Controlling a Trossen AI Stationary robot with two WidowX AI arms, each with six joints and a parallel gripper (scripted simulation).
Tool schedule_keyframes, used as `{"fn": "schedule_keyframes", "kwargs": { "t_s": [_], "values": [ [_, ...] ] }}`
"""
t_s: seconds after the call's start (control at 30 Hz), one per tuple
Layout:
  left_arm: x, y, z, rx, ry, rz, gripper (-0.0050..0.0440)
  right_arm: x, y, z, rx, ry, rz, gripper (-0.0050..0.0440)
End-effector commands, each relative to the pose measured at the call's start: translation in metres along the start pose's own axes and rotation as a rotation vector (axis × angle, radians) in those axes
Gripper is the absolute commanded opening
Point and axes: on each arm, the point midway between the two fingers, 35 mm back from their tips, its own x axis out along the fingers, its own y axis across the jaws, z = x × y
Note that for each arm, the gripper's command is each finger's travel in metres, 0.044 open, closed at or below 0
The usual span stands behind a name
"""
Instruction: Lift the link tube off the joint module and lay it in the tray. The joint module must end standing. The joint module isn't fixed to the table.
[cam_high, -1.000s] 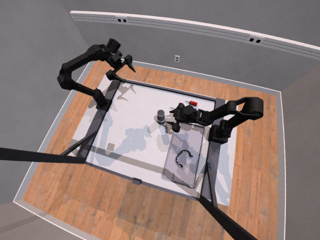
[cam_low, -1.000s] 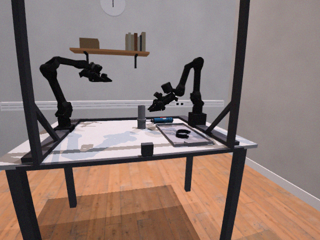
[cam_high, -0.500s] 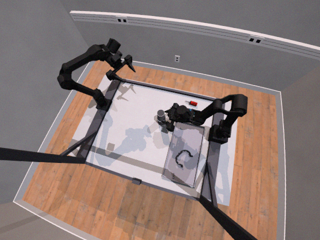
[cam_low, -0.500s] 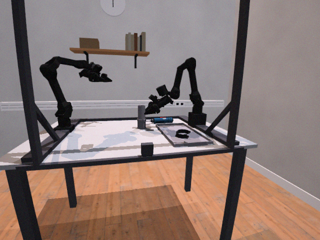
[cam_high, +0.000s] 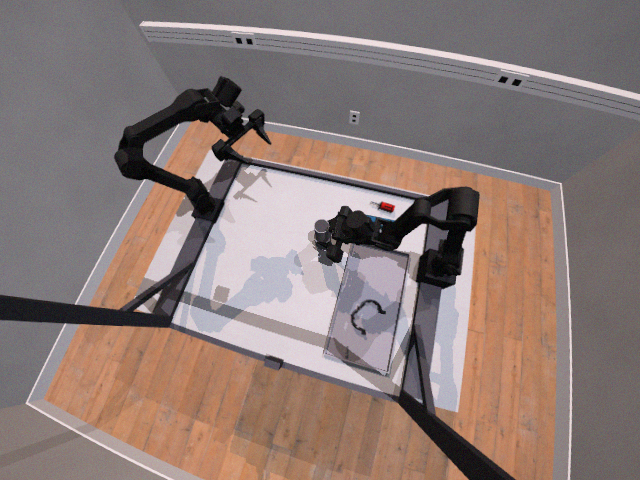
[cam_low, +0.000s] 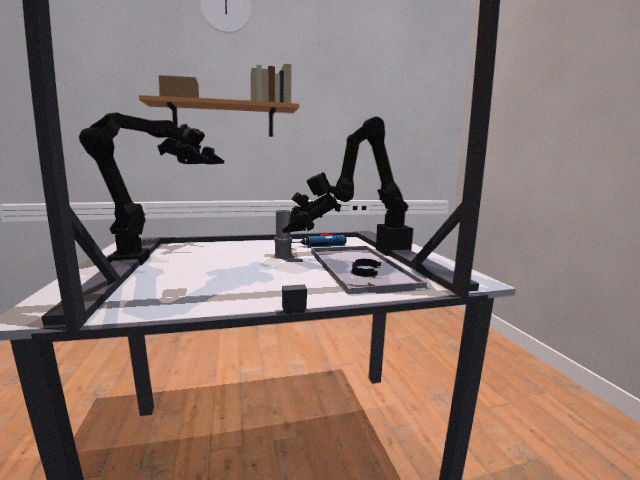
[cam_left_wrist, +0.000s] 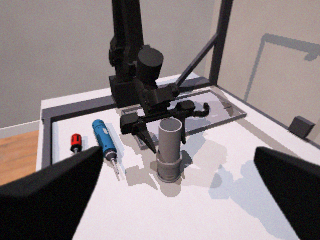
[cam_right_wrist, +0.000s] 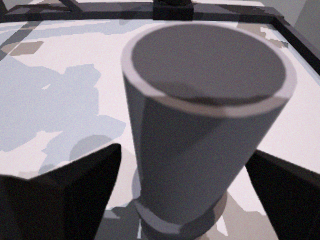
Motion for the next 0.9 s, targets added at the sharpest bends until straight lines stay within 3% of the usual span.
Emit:
{"fn": "schedule_keyframes", "kwargs": {
  "t_s": [0.0,0.1,0.53,0.67,0.87],
  "values": [
    [-0.0016,-0.0009,0.0044,0.012,-0.006,0.004,0.0440,0.0036,0.0006,0.0074,0.003,-0.018,-0.001,0.0354],
    [-0.0016,-0.0009,0.0044,0.012,-0.006,0.004,0.0440,0.0036,0.0006,0.0074,0.003,-0.018,-0.001,0.0354],
    [-0.0016,-0.0009,0.0044,0.012,-0.006,0.004,0.0440,0.0011,0.0003,0.0060,0.001,-0.016,0.000,0.0255],
    [-0.0016,-0.0009,0.0044,0.012,-0.006,0.004,0.0440,0.0011,0.0003,0.0060,0.001,-0.016,0.000,0.0255],
    [-0.0016,-0.0009,0.0044,0.012,-0.006,0.004,0.0440,0.0011,0.0003,0.0060,0.001,-0.016,0.000,0.0215]
  ]
}}
